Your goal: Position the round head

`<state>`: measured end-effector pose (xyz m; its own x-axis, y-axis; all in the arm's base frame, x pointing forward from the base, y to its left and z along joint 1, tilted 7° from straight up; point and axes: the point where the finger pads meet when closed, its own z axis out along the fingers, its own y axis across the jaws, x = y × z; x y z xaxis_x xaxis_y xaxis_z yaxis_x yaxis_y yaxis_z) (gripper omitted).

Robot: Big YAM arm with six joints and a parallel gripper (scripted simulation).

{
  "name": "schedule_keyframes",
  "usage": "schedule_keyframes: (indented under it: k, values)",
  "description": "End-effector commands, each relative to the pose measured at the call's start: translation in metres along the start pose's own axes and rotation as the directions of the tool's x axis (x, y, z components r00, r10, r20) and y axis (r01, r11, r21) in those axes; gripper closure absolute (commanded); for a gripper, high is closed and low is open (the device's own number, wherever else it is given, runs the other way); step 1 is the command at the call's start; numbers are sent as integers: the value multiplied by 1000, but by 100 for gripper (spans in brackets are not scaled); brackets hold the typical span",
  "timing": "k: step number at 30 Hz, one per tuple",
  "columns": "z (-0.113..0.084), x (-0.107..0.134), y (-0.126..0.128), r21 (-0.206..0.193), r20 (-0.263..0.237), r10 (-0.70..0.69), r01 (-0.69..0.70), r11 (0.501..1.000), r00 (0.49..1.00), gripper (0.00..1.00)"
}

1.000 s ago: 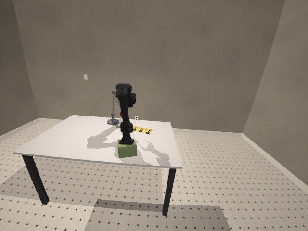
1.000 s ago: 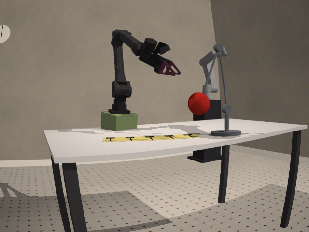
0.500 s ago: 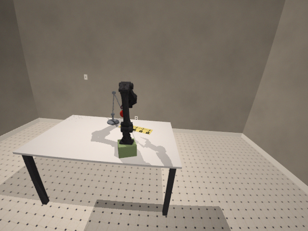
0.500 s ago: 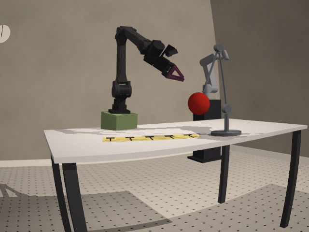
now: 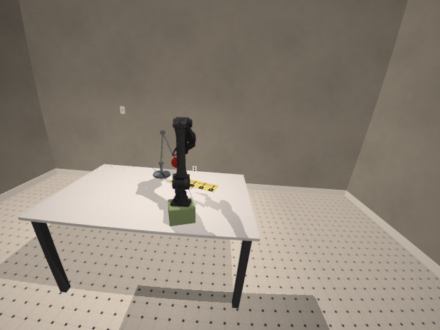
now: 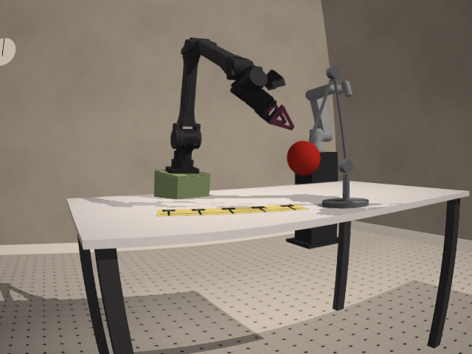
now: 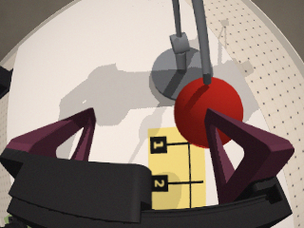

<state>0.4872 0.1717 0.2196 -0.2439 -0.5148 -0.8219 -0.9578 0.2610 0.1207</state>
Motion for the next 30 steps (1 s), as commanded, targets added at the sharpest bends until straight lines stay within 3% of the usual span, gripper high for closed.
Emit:
schedule_keyframes:
  k: [1,17,30]
  values:
    - [0,-25,-9,-42,-10,-123,122,992,992,0]
    - [-64,-65,-52,-29,-67,-298,297,954,952,0]
    - [-32,-58,-46,-23,-66,-269,268,963,961,0]
